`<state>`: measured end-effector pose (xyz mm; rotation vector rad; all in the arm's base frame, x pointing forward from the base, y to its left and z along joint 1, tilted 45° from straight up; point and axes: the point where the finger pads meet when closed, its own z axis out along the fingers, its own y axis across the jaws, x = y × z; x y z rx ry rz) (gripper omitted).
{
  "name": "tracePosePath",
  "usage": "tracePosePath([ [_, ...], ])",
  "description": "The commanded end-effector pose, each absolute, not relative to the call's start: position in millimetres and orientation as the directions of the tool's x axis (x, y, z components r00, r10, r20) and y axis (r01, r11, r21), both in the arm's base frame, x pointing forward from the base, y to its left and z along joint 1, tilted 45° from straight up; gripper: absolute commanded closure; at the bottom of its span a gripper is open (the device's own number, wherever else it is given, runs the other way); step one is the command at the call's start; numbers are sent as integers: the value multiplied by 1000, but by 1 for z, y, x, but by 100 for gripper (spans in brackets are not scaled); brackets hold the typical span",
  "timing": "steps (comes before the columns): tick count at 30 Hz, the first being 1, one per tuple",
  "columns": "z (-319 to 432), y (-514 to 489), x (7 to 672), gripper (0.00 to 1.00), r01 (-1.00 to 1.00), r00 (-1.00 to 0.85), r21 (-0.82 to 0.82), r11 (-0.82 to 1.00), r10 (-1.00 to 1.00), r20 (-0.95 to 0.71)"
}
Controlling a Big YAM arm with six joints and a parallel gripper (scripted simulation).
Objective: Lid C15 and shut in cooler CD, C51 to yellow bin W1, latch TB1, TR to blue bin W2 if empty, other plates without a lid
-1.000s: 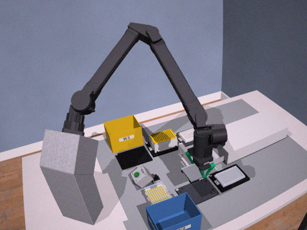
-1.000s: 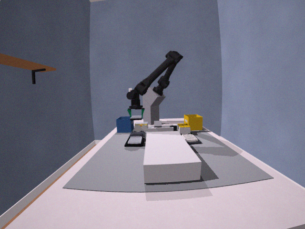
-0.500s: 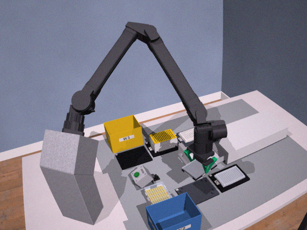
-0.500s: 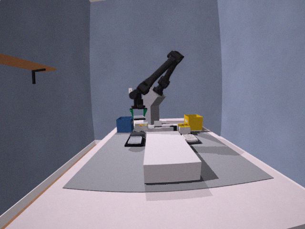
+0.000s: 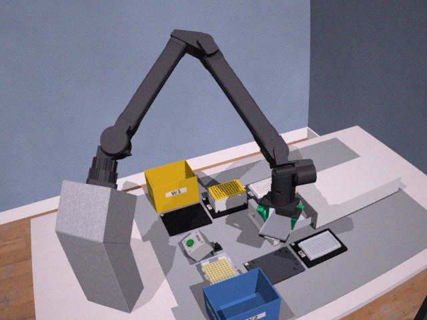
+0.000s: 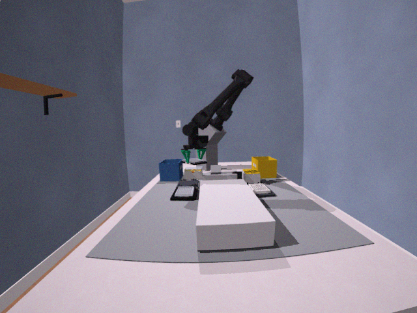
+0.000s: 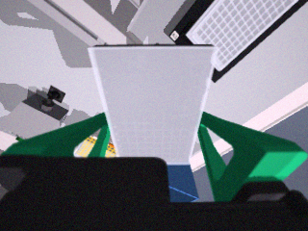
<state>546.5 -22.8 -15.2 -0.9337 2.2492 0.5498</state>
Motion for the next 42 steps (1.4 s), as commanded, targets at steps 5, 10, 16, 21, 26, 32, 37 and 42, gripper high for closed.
tracePosePath([
  [5, 13, -10, 561, 100, -852, -330, -62, 521, -625, -707],
  [10, 26, -2, 569, 100, -893, -179, -186, 409, -703, -689],
  [16, 38, 9, 574, 100, -911, 2, -319, 262, -769, -639],
  [21, 30, 14, 575, 100, -915, 78, -358, 185, -789, -609],
  [26, 54, 22, 581, 100, -878, 243, -477, 50, -810, -533],
  [32, 66, 32, 587, 100, -870, 267, -492, 29, -811, -520],
  [37, 53, 38, 587, 100, -890, 234, -453, 45, -808, -541],
  [42, 82, 46, 594, 100, -875, 249, -482, 47, -810, -531],
])
